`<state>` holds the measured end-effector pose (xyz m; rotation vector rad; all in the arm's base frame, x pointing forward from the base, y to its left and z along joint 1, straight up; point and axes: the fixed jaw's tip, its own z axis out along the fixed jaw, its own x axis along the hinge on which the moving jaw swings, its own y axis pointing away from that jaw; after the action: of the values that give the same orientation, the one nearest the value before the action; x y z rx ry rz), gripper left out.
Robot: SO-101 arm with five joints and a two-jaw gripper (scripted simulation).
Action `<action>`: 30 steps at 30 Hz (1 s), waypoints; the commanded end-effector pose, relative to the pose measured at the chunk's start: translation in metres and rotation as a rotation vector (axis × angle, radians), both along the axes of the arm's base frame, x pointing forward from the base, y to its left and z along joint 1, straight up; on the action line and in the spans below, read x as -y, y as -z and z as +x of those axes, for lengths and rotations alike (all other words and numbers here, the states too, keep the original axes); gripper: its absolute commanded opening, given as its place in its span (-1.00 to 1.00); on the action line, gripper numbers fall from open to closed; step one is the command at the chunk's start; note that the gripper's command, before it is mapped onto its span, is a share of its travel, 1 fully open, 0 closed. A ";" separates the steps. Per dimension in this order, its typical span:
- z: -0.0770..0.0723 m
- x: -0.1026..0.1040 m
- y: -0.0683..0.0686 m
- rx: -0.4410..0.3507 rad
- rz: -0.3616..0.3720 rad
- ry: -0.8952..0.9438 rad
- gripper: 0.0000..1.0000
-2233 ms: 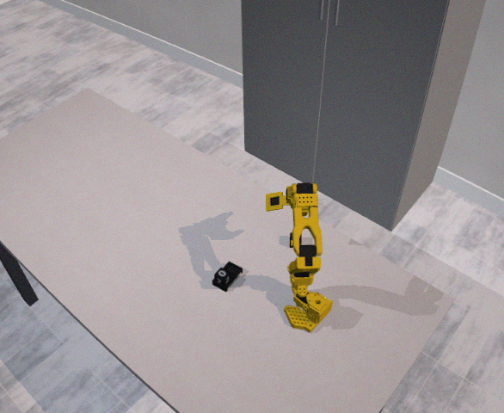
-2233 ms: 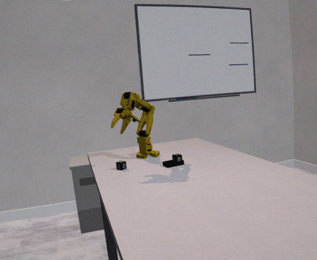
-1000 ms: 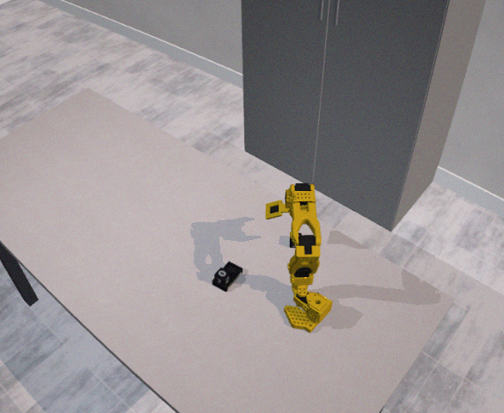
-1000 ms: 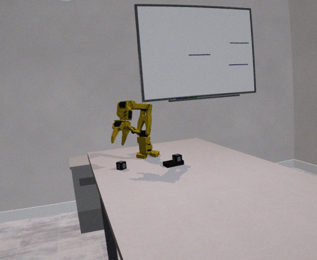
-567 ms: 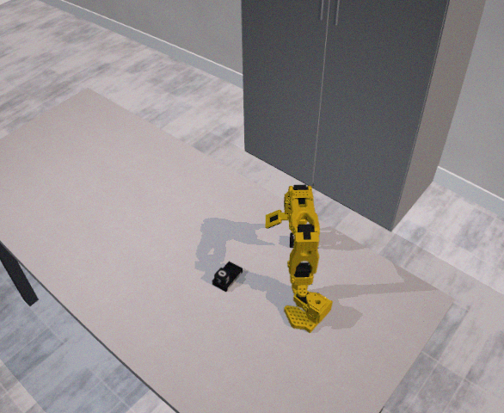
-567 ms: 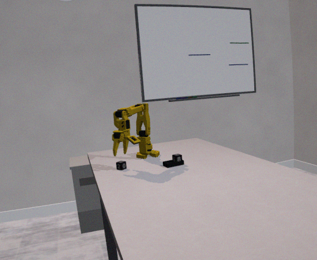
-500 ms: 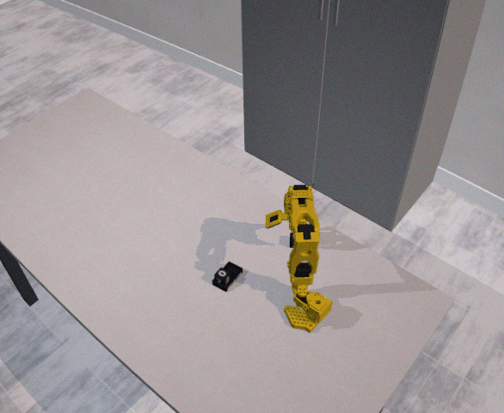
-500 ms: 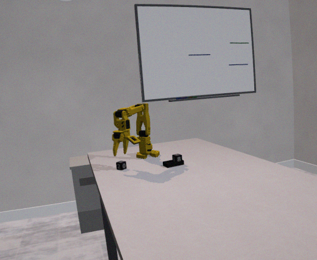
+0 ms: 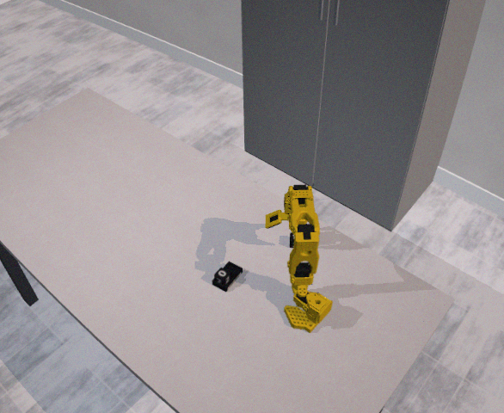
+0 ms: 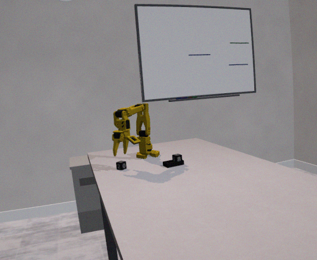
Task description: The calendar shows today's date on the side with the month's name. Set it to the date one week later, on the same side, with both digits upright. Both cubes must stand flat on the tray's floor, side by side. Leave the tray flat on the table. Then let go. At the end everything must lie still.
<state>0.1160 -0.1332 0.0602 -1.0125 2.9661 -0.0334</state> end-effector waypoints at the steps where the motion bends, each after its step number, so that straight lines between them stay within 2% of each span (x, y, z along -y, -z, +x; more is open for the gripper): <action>1: 0.001 0.003 -0.003 0.017 -0.018 0.015 -0.30; 3: 0.001 0.002 0.001 0.001 0.002 0.031 -0.30; 30: 0.001 0.002 0.005 0.001 0.002 0.031 -0.30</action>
<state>0.1162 -0.1332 0.0544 -0.9896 2.9831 -0.0002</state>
